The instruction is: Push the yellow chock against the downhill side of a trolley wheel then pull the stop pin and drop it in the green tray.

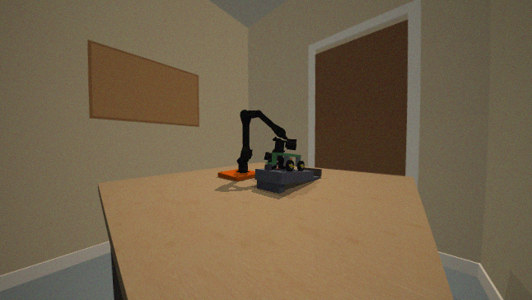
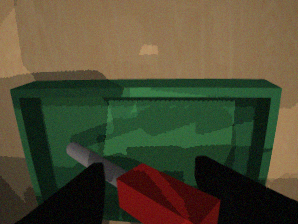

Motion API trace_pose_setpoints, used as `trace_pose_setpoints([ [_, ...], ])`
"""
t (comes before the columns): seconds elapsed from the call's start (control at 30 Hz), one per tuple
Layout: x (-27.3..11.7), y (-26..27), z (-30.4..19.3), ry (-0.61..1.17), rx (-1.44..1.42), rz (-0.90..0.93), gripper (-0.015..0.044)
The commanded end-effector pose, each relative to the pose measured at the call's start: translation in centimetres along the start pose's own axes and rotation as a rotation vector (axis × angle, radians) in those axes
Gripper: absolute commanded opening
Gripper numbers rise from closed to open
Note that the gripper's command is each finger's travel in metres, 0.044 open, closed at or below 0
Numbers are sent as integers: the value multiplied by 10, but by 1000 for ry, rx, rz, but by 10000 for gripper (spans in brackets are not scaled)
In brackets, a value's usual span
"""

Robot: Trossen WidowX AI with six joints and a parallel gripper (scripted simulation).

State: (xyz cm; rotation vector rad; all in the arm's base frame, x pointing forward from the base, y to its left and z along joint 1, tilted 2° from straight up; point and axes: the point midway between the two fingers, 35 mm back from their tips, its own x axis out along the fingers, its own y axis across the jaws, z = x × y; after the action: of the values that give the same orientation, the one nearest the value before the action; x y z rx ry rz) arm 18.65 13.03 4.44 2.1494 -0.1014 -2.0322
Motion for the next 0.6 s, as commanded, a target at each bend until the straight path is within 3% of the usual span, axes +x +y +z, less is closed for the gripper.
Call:
trace_pose_setpoints([
  [0.0,0,-3,-2,3,2,-13,190],
  [0.4,0,-3,-2,3,2,-13,190],
  [0.57,0,0,0,0,0,0,321],
])
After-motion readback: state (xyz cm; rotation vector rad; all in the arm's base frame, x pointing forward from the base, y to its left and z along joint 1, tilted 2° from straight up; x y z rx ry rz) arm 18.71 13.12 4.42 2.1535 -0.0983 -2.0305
